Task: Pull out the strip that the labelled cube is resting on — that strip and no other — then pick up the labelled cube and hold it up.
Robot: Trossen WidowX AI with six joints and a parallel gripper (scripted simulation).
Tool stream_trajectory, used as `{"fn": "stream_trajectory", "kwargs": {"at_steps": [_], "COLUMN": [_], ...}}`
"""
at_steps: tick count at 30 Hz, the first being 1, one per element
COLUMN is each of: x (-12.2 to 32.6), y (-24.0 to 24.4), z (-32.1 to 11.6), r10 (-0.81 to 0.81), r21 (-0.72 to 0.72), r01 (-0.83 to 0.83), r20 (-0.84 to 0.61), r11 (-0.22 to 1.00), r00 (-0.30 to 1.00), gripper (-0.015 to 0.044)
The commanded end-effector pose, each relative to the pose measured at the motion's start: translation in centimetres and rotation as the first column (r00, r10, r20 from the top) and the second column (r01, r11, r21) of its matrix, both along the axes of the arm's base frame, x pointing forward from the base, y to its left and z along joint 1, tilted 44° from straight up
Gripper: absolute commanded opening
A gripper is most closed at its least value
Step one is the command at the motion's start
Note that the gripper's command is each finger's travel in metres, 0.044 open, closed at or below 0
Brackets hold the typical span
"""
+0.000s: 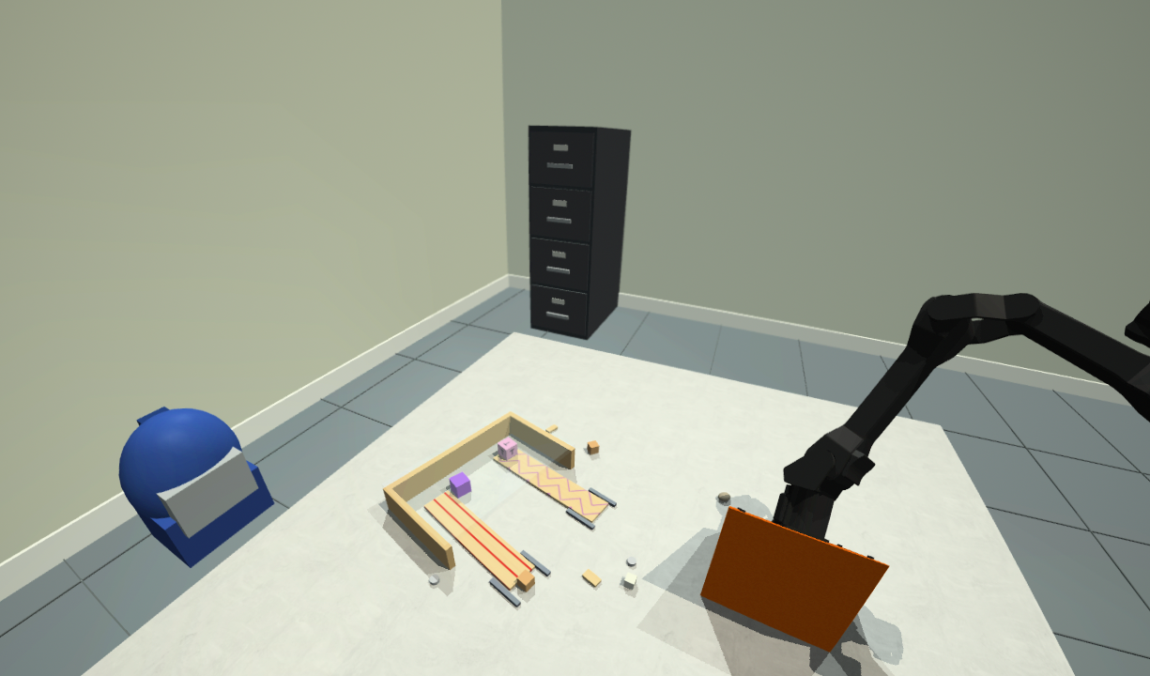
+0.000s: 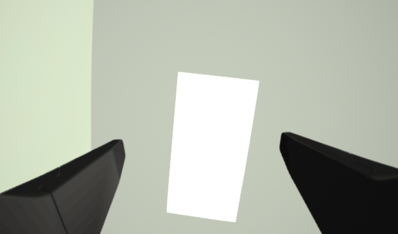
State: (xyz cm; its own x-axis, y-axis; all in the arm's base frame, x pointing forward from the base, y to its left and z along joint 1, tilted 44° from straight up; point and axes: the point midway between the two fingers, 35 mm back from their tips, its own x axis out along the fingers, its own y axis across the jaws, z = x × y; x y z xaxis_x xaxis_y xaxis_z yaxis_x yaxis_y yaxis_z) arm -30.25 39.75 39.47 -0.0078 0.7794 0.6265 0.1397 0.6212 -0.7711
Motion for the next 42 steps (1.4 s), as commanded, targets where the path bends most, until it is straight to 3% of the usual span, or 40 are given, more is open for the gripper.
{"fn": "stream_trajectory", "kwargs": {"at_steps": [1, 12, 22, 31, 42], "x": [0.2, 15.0, 31.9, 46.2, 59.1], "y": [0.2, 8.8, 10.2, 5.3, -7.5], "z": [-0.1, -6.4, -13.1, -19.2, -26.4], "r10": [-0.002, -0.188, -0.443, -0.673, -0.816], "r21": [-0.004, -0.226, -0.416, -0.549, -0.661], "r01": [0.002, 0.156, 0.306, 0.417, 0.522], "r20": [-0.001, -0.125, -0.289, -0.434, -0.564], "r11": [1.000, 0.961, 0.856, 0.725, 0.539], "r00": [1.000, 0.974, 0.849, 0.599, 0.129], "gripper": [0.0400, 0.0400, 0.0400, 0.0400, 0.0400]}}
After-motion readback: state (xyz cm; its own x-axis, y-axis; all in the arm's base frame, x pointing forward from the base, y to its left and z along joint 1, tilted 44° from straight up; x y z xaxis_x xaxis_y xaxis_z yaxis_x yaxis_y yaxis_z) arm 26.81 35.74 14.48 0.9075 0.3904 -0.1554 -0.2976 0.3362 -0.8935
